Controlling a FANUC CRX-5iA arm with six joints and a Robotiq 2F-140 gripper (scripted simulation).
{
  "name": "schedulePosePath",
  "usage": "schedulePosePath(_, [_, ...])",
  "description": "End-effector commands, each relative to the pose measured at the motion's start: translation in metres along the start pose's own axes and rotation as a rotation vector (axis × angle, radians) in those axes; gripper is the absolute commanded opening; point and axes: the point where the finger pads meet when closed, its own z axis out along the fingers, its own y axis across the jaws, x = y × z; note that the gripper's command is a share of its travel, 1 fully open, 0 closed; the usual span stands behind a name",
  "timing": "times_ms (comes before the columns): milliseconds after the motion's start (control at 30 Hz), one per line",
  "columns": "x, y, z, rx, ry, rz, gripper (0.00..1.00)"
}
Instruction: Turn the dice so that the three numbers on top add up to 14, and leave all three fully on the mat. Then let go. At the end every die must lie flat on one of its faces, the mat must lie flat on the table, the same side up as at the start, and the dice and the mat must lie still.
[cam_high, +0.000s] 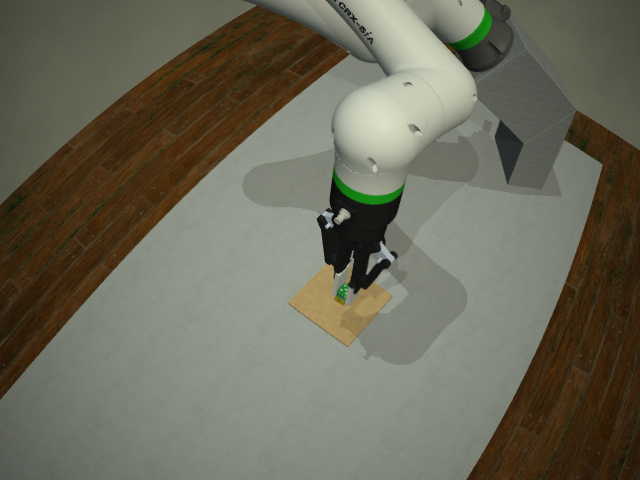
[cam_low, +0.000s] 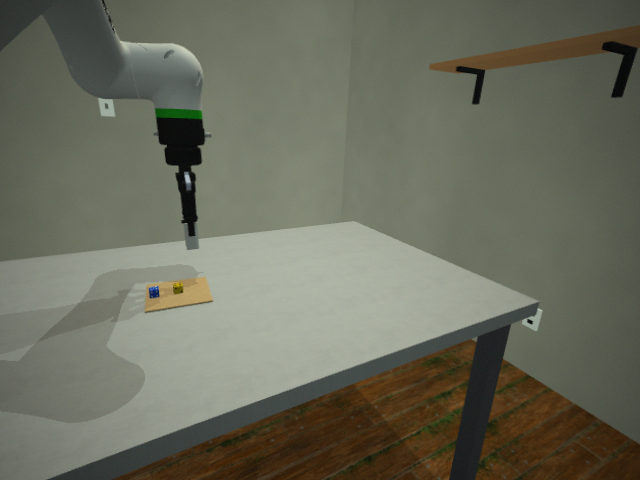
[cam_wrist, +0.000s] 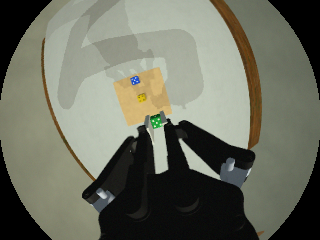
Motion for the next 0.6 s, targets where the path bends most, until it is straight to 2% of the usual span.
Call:
schedulePosePath(0, [-0.0097, -0.0238, -0.0014, -0.011, 0.008, -0.039, 0.09])
schedulePosePath(567, [-0.0102, -0.0255, 0.0006, -0.011, 0.008, -0.041, 0.09])
